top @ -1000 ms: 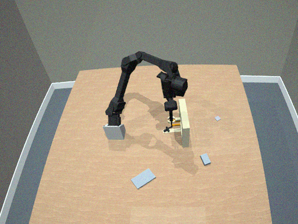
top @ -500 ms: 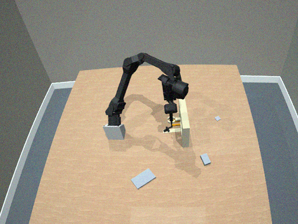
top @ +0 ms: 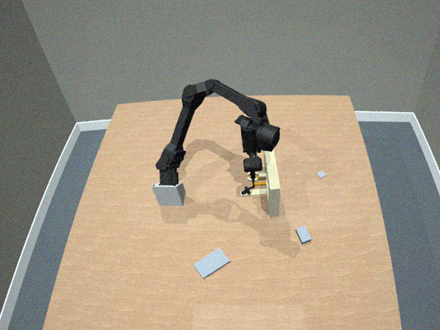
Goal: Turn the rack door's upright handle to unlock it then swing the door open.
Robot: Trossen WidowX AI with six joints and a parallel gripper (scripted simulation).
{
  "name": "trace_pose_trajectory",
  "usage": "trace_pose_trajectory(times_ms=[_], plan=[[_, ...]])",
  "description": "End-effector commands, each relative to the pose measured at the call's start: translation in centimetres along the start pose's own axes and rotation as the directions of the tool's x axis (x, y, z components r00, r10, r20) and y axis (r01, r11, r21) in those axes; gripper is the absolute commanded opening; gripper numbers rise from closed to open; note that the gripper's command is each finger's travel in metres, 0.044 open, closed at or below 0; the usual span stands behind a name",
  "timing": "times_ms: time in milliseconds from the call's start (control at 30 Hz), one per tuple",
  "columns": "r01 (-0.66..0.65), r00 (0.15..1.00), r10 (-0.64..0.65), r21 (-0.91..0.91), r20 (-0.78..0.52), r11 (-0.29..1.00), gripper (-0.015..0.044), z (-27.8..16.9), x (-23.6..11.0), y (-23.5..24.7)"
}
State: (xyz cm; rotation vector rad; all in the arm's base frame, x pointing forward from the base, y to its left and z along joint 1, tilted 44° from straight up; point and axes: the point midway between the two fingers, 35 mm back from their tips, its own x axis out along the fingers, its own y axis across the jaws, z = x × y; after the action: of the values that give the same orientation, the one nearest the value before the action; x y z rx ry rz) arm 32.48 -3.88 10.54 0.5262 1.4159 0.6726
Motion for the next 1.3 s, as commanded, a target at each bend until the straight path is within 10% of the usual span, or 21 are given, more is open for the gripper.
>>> trace_pose_trajectory(times_ms=[0,633,867,1267], plan=[[0.002,1.000,-0.002,0.000,-0.001,1.000,0.0295,0.0,0.6,0.1],[0.021,1.000,-0.021,-0.009,-0.014,1.000,0.0295,-0.1,3.4,0.2],[0.021,1.000,-0.021,-0.009,-0.014,1.000,0.0111,-0.1,3.4,0.2],[0.021,1.000,-0.021,-0.009,-0.014,1.000,0.0031,-0.1,3.4,0.2]])
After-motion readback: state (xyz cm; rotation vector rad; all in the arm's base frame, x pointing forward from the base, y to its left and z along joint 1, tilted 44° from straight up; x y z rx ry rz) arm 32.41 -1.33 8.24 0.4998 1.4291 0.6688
